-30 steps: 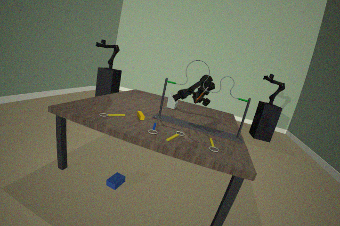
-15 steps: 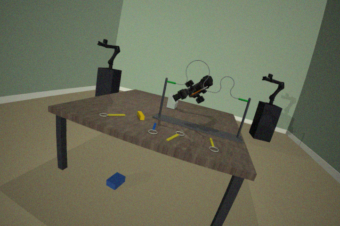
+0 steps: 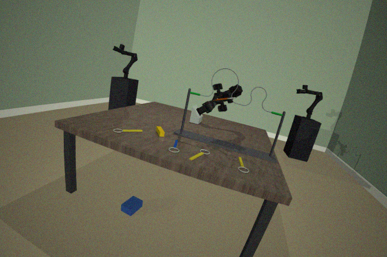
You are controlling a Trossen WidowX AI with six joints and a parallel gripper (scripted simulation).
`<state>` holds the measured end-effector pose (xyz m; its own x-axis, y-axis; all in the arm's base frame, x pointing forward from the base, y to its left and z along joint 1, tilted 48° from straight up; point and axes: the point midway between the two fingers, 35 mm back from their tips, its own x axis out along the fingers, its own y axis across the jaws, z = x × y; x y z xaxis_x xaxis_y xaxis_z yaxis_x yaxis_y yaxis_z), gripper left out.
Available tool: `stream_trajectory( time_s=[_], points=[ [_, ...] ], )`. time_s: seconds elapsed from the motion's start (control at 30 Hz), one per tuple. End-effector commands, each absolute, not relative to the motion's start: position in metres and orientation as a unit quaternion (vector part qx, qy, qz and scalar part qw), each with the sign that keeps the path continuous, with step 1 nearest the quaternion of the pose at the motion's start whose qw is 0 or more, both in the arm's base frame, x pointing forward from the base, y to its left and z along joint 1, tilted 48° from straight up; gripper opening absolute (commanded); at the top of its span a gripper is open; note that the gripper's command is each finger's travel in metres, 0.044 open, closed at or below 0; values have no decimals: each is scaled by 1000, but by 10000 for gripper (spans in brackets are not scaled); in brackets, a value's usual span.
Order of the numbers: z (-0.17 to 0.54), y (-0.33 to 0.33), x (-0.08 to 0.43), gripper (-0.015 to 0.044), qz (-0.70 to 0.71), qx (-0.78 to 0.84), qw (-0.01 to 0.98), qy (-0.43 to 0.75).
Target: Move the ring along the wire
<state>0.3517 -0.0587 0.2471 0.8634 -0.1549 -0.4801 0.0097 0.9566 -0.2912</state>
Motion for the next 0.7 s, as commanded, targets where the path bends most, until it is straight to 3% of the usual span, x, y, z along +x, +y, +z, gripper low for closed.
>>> stream_trajectory(
  time_s=[0.0,0.67],
  points=[
    [254,-73,350,-150,-58,-187,945,261],
    [299,-125,343,-150,-114,-404,867,269]
  ],
)
